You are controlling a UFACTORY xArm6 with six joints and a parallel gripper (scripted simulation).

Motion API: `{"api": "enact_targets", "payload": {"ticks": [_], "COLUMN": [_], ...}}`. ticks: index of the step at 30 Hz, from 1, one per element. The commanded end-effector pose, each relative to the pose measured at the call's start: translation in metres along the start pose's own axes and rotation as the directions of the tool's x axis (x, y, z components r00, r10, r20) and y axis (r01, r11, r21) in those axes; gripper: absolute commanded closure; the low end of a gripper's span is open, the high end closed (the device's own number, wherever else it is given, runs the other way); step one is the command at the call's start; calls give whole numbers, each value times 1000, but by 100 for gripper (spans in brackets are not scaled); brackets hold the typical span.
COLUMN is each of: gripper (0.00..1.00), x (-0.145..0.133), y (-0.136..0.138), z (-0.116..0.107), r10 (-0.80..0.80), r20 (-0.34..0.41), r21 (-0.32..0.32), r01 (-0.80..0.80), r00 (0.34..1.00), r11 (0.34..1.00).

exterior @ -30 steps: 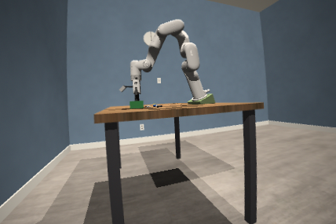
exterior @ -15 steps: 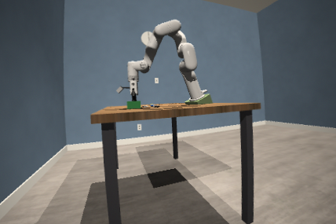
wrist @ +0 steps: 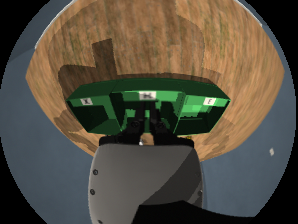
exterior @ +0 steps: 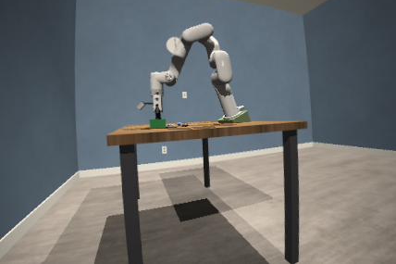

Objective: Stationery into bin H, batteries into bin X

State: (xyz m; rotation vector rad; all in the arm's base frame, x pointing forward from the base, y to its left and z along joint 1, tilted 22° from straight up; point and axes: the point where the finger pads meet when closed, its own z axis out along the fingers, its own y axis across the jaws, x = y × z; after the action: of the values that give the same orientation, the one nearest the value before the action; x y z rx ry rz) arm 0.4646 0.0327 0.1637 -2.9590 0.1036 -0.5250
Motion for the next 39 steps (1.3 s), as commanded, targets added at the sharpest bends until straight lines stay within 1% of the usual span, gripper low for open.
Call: {"api": "enact_targets", "payload": {"ticks": [1, 17, 39], "gripper": [93, 93, 93], "x": [1, 1, 1], "y": [0, 0, 0], "z": [-1, -1, -25], "r10": [0, 0, 0], "r20": [-4, -4, -4], "r21": [0, 0, 0], "r01": [0, 0, 0], "r00": [1000, 1000, 1000], "r11": [1000, 1000, 1000]}}
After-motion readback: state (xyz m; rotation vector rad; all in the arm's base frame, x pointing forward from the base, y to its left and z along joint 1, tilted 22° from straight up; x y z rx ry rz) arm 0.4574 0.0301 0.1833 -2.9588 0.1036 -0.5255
